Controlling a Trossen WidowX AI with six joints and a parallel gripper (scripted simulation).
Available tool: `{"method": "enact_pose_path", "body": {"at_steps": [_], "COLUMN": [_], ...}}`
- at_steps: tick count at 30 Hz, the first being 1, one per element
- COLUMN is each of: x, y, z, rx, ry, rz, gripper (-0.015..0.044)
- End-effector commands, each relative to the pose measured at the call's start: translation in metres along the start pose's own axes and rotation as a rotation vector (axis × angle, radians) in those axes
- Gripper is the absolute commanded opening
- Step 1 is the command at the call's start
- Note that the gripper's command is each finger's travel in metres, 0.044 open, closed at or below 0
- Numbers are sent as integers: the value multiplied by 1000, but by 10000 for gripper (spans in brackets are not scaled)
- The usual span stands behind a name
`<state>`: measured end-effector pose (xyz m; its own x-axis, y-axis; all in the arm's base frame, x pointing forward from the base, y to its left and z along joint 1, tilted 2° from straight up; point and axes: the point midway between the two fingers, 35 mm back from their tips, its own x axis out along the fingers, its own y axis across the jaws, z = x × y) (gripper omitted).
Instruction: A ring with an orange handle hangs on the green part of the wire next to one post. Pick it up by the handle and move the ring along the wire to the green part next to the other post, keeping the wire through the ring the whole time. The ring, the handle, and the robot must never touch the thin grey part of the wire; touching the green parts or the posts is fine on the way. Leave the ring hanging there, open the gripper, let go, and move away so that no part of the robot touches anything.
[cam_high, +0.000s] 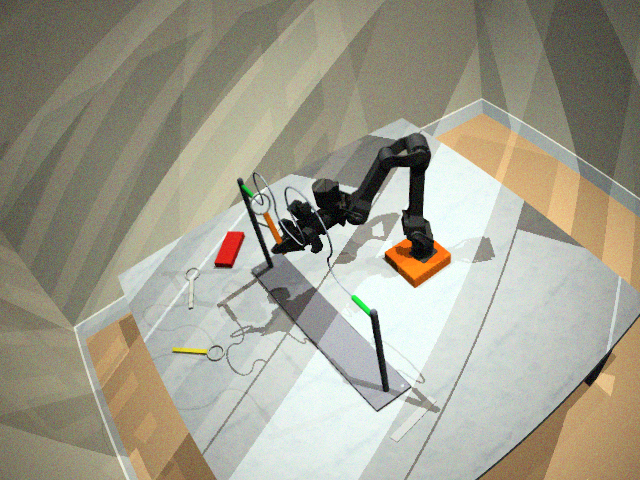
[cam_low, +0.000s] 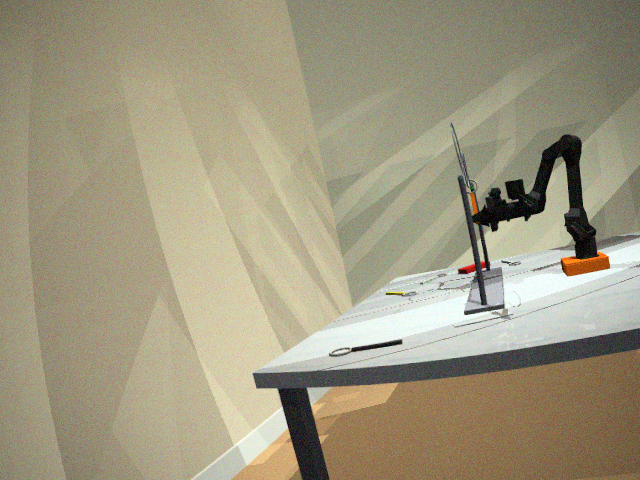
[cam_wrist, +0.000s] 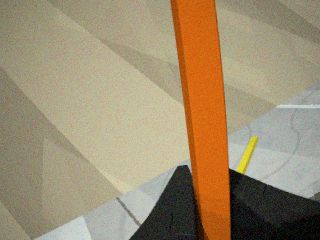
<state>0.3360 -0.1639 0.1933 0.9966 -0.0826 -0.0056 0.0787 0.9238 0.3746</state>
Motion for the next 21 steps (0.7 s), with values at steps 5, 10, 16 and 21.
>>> {"method": "enact_pose_path", "body": {"at_steps": [5,10,16,21], "x": [-11,-20,-31,-41], "y": [23,40,60,76], "z": [1,6,16,27], "rx": [156,258,395,513], "ry": [88,157,249,327], "rz": [6,19,50,87], "gripper": [-150,-150,-150,-150]}}
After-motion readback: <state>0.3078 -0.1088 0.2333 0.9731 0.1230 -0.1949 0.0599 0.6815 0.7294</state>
